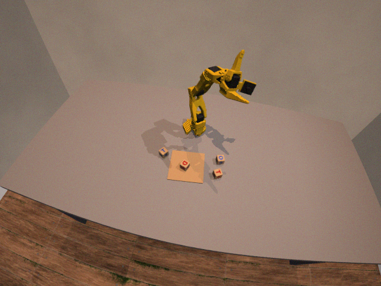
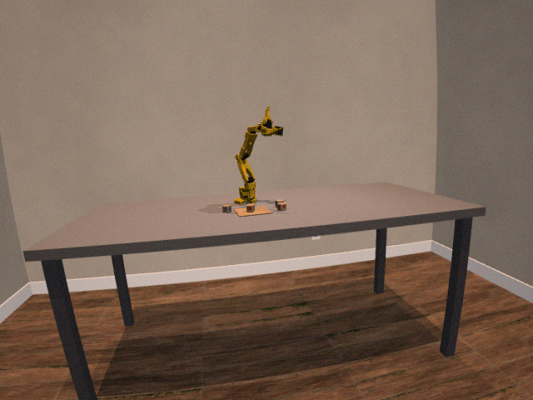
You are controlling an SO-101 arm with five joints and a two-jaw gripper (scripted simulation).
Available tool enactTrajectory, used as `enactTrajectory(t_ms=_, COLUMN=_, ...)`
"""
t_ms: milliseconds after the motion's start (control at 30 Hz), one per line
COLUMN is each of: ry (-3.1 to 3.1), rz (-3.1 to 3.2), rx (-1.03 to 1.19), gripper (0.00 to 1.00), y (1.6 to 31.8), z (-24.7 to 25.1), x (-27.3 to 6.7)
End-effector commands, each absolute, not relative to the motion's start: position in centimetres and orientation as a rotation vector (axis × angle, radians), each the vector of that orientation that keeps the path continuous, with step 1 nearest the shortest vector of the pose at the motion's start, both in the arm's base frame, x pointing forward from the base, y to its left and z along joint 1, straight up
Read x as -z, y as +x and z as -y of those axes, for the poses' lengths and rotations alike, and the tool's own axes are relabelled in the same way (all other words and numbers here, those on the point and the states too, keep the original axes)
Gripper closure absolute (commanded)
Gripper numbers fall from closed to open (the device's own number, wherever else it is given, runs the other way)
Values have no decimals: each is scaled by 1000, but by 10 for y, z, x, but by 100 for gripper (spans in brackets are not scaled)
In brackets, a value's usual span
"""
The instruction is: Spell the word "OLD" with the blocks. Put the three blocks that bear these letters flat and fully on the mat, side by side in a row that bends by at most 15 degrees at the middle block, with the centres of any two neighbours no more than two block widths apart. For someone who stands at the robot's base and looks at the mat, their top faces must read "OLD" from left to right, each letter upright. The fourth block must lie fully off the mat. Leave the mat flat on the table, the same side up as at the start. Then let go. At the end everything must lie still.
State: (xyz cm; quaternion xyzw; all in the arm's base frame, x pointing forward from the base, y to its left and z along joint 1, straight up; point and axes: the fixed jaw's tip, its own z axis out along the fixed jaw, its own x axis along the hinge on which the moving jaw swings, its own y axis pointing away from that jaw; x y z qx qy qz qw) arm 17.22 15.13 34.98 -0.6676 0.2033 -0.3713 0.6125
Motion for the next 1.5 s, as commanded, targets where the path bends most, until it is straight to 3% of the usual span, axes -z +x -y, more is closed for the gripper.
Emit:
enactTrajectory(t_ms=0, ry=-1448, rz=-442, rx=883, gripper=0, y=159, z=-139, x=-368)
enactTrajectory(t_ms=1467, ry=-1218, rz=-372, rx=945, gripper=0, y=112, z=-97, x=-403)
